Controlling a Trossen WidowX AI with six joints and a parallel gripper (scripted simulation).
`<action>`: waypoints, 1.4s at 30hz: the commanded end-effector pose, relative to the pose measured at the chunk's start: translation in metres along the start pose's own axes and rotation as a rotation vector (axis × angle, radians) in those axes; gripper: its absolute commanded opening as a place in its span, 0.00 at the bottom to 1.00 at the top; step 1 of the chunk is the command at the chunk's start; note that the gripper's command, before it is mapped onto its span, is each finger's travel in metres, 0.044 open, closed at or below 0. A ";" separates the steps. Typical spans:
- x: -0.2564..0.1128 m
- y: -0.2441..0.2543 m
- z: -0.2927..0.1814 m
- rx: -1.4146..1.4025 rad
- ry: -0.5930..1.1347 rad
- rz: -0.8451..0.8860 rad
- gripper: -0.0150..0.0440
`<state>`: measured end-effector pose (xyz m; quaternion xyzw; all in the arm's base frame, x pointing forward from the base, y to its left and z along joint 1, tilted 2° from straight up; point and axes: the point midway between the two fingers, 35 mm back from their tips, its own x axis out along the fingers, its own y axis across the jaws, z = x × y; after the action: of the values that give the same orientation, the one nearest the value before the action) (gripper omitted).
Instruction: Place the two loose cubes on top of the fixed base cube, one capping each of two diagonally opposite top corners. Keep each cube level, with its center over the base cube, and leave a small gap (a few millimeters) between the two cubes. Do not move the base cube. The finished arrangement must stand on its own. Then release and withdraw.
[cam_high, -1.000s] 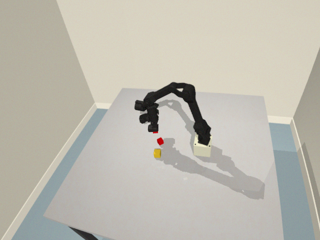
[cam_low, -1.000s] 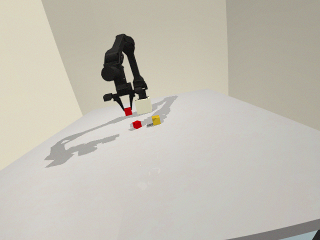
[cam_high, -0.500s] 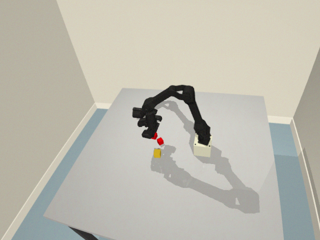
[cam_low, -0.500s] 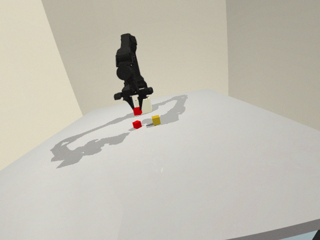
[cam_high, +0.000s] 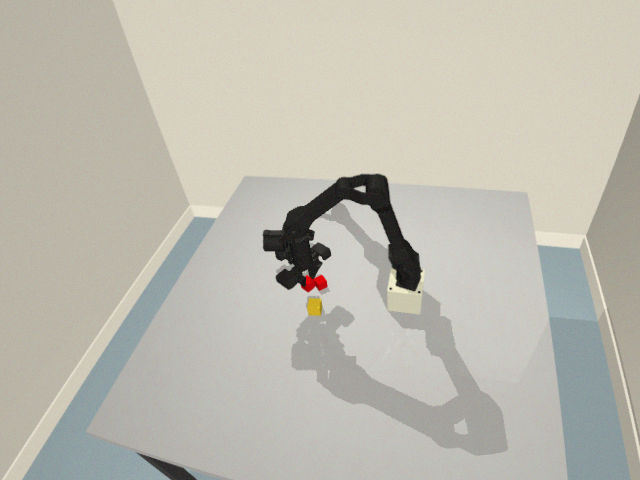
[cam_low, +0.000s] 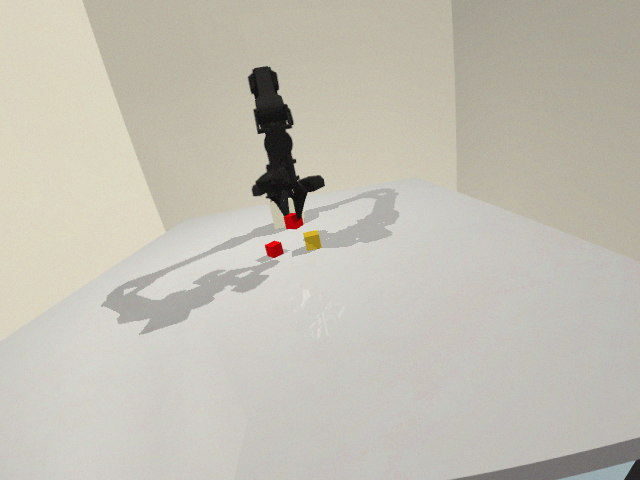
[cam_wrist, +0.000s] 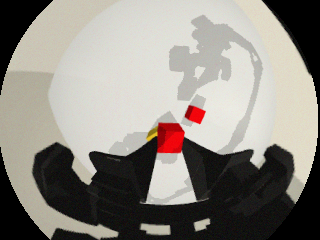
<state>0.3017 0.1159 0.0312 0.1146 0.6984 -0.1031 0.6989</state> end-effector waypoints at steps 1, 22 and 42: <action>0.003 0.008 -0.012 0.109 0.006 0.004 0.43; 0.005 0.015 -0.020 0.197 0.007 0.004 0.43; 0.030 0.016 -0.021 0.204 0.008 0.004 0.43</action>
<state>0.2885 0.1382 0.0042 0.1858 0.6840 -0.1700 0.6846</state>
